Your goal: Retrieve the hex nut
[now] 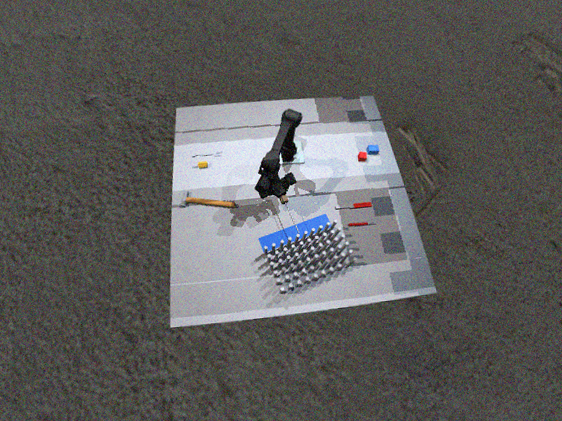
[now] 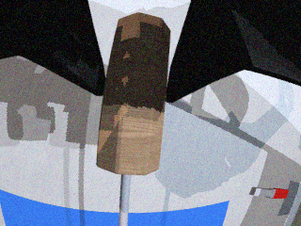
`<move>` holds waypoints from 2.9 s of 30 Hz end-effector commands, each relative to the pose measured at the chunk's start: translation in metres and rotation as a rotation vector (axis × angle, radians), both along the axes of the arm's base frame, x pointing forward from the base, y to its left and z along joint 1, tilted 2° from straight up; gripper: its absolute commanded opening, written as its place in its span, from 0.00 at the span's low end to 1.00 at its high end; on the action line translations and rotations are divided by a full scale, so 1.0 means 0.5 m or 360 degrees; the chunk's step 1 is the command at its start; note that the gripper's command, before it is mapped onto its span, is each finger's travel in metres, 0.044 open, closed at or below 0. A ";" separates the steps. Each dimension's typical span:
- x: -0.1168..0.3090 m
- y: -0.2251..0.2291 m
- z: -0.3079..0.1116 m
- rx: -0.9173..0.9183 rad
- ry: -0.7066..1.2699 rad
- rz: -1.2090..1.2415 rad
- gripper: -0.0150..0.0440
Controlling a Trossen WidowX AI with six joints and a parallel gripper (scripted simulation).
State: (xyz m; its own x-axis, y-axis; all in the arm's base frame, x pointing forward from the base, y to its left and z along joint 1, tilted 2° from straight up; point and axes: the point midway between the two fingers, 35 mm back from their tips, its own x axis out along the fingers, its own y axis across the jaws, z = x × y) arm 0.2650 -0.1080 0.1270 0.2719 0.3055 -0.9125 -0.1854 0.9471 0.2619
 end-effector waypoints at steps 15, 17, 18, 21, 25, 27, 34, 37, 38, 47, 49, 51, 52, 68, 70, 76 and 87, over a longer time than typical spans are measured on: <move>-0.012 0.015 -0.124 0.0018 0.0005 -0.0008 0.25; -0.010 0.015 -0.124 0.0018 0.0004 -0.0008 0.25; -0.009 0.016 -0.124 0.0018 0.0004 -0.0008 0.25; -0.004 0.016 -0.123 0.0018 0.0004 -0.0008 0.25; 0.003 0.017 -0.123 0.0018 0.0004 -0.0008 0.25; 0.007 0.018 -0.123 0.0018 0.0004 -0.0008 0.25; 0.019 0.020 -0.122 0.0018 0.0003 -0.0008 0.25; 0.024 0.021 -0.121 0.0018 0.0003 -0.0008 0.25; 0.026 0.021 -0.121 0.0019 0.0003 -0.0008 0.25; 0.041 0.024 -0.120 0.0019 0.0002 -0.0007 0.25; 0.044 0.024 -0.120 0.0019 0.0002 -0.0007 0.25; 0.048 0.025 -0.120 0.0019 0.0001 -0.0007 0.25; 0.049 0.025 -0.120 0.0019 0.0001 -0.0007 0.25; 0.075 0.029 -0.118 0.0019 -0.0001 -0.0007 0.25; 0.078 0.030 -0.118 0.0019 -0.0001 -0.0007 0.25; 0.087 0.031 -0.117 0.0020 -0.0002 -0.0007 0.25; 0.104 0.034 -0.116 0.0020 -0.0003 -0.0007 0.25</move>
